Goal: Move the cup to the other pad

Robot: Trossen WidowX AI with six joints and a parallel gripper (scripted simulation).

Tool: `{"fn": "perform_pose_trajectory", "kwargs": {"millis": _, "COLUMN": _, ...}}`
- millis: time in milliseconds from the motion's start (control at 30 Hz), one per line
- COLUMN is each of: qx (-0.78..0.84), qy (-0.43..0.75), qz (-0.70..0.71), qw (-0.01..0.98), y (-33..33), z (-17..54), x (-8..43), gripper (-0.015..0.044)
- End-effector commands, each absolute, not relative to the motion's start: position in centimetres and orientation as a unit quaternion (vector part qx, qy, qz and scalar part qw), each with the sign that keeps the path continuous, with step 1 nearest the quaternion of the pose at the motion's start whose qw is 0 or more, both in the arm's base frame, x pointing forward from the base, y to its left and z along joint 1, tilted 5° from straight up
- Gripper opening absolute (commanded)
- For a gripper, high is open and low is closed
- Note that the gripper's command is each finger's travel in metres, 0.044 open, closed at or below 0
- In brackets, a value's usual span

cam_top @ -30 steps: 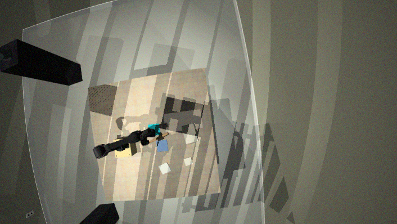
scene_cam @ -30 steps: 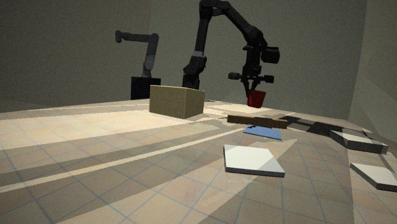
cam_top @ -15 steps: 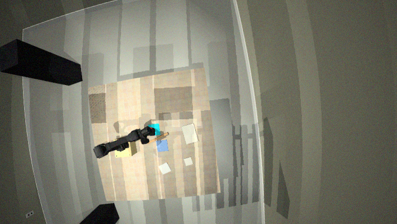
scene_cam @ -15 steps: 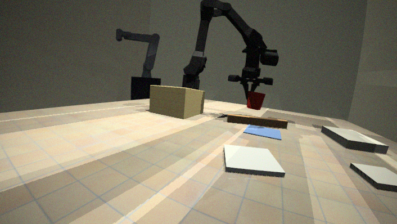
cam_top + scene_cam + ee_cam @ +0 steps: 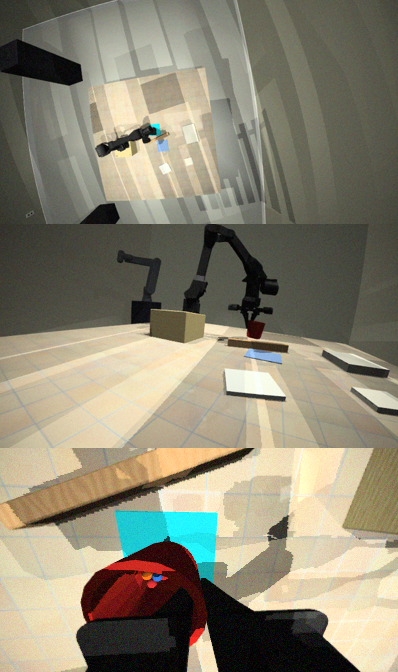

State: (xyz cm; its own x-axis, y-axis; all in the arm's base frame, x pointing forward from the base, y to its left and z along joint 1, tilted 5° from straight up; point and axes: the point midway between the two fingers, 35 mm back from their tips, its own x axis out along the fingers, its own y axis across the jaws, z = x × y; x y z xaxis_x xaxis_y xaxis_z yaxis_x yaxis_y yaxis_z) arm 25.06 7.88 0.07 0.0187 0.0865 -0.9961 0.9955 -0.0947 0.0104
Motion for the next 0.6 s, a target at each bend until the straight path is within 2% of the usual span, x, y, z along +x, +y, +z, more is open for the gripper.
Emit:
{"fn": "perform_pose_trajectory", "kwargs": {"millis": 0, "qx": 0.548, "qy": 0.494, "qz": -0.498, "qw": 0.455, "y": 8.0, "z": -0.7, "x": 24.9, "gripper": 0.0}}
{"fn": "perform_pose_trajectory", "kwargs": {"millis": 567, "qx": 0.547, "qy": 0.494, "qz": -0.498, "qw": 0.457, "y": 8.1, "z": -1.8, "x": 24.9, "gripper": 0.0}}
